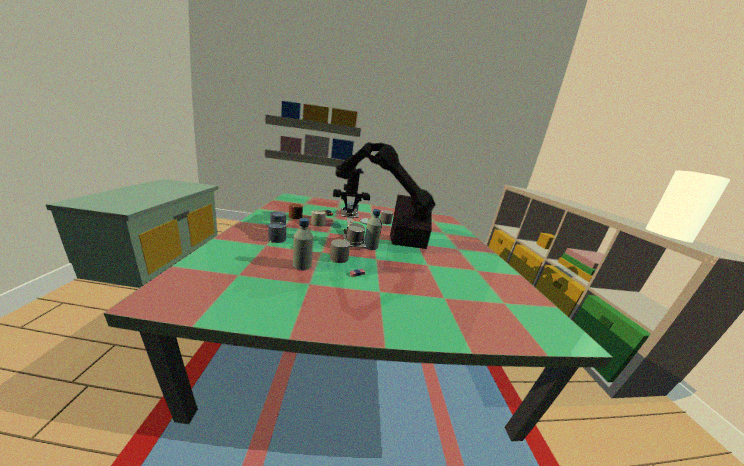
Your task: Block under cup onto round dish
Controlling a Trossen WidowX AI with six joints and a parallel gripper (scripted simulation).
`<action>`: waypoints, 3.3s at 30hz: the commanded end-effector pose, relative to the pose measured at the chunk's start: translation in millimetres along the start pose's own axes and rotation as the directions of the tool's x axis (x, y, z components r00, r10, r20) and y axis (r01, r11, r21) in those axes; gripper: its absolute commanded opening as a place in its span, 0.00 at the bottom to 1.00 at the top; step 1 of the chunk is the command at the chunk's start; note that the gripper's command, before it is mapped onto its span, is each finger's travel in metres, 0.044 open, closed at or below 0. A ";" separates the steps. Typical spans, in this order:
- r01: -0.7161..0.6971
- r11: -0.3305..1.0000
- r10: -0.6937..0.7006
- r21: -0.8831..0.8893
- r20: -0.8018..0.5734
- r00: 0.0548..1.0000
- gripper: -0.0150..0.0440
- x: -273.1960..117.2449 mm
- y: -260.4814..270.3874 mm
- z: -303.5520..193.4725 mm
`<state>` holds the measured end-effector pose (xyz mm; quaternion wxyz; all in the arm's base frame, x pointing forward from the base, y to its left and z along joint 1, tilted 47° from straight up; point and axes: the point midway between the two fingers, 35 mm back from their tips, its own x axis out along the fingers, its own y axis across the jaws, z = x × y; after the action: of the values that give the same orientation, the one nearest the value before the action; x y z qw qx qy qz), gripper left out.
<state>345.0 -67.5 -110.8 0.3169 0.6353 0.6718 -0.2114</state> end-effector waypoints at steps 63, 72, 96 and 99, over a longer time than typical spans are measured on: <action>0.000 1.000 0.000 0.007 0.004 1.000 0.25 44.3 -128.6 88.9; 0.000 1.000 0.000 0.007 0.003 1.000 0.25 52.4 -128.6 88.7; 0.004 1.000 -0.004 0.002 0.006 1.000 0.88 63.3 -128.9 89.4; -0.004 1.000 0.005 -0.013 0.017 1.000 1.00 58.0 -127.4 91.6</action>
<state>232.3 -97.2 -233.2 0.3185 0.6340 0.6712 -0.2148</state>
